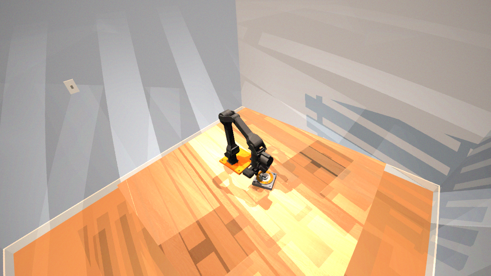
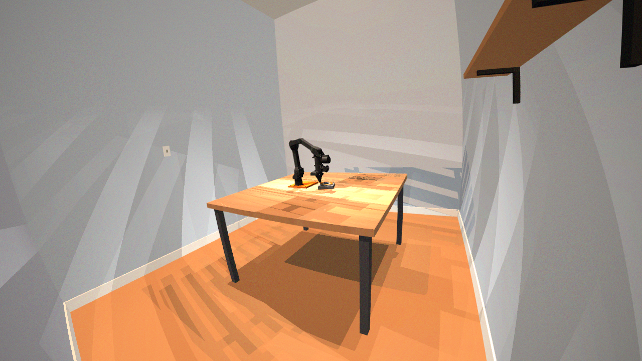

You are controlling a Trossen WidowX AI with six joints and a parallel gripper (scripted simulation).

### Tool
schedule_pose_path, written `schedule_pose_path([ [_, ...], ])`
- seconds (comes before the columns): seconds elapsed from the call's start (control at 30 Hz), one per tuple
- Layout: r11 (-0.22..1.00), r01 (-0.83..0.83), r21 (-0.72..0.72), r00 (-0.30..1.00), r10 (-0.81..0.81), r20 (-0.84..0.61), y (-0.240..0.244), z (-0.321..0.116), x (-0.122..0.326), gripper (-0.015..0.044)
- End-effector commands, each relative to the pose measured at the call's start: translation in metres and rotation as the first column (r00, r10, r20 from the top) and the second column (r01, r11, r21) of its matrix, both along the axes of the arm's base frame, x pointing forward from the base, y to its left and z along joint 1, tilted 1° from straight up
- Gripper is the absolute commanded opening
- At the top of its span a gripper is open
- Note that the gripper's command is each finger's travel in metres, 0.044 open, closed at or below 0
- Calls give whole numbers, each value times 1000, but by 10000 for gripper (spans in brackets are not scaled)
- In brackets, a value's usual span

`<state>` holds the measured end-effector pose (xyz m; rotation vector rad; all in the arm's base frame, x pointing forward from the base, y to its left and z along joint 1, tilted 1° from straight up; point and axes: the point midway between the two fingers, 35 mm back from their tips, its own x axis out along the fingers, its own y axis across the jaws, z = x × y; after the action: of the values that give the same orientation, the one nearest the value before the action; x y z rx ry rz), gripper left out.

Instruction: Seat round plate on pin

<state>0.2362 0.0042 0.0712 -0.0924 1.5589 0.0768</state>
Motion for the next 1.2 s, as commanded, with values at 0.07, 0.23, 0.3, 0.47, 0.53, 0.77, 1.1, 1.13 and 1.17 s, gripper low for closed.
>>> schedule_pose_path([
  [0.07,1000,3,6,1000,-3,-5,4,-2,-4,0],
  [0.23,1000,3,6,1000,-3,-5,4,11,-2,0],
  [0.3,1000,3,6,1000,-3,-5,4,21,-3,0],
  [0.47,1000,3,6,1000,-3,-5,3,43,-5,0],
  [0.53,1000,2,0,1000,-2,-7,2,36,-5,0],
  [0.77,1000,2,0,1000,-2,-7,2,36,-5,0],
  [1.1,1000,2,0,1000,-2,-7,2,36,-5,0],
  [1.13,1000,2,0,1000,-2,-7,2,36,-5,0],
  [1.17,1000,2,0,1000,-2,-7,2,36,-5,0],
])
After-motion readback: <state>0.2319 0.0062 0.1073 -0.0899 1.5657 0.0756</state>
